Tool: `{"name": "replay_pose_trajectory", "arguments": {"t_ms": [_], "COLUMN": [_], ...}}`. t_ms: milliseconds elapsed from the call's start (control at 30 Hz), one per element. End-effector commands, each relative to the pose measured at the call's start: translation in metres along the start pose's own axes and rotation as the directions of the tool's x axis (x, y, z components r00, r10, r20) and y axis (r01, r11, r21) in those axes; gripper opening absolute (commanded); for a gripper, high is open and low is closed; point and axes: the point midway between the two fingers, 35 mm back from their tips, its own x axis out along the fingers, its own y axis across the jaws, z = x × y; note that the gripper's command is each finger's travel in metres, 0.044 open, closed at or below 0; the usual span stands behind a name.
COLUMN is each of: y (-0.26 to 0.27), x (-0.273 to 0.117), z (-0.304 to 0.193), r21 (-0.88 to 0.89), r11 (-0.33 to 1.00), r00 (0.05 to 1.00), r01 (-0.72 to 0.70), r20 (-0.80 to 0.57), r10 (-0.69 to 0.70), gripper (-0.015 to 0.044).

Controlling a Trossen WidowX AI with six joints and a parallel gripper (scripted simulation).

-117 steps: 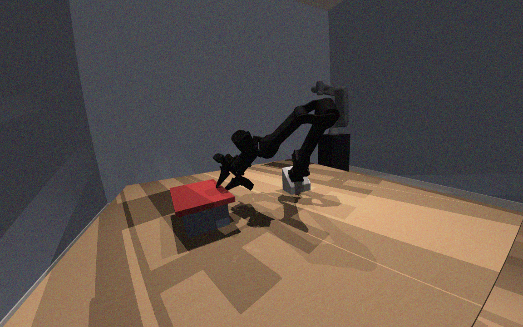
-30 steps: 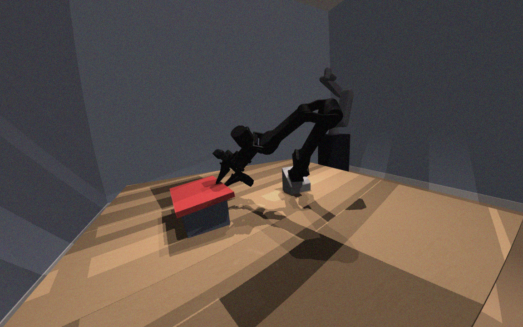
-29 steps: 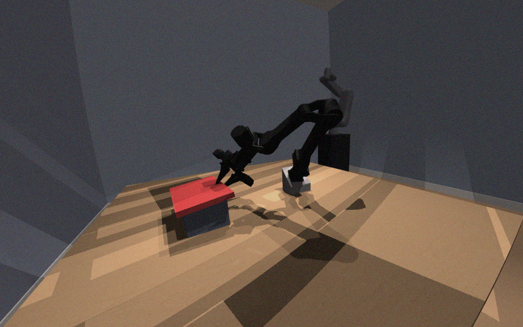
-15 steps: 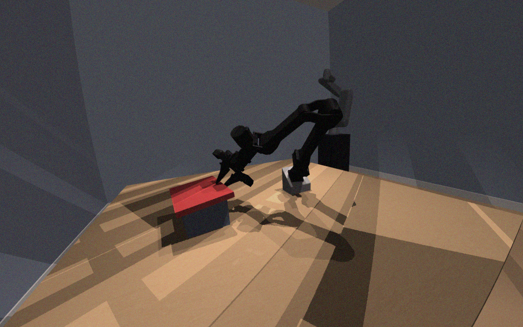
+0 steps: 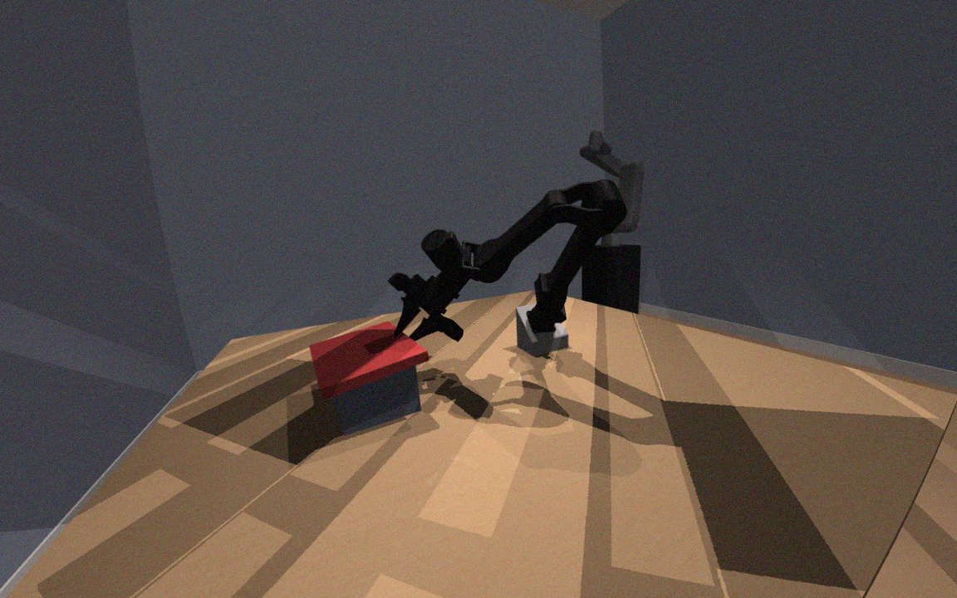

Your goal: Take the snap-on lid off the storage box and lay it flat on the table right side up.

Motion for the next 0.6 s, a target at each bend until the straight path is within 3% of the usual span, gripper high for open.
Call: {"name": "replay_pose_trajectory", "arguments": {"t_ms": [0, 567], "y": [0.0004, 0.0013], "x": [0.0006, 0.0017], "z": [0.0000, 0.0000], "r21": [0.002, 0.002], "r11": [1.000, 1.000], "r00": [1.000, 1.000], "r01": [-0.001, -0.001], "r20": [0.001, 0.001], "r10": [0.001, 0.001], "gripper": [0.0000, 0.0000]}}
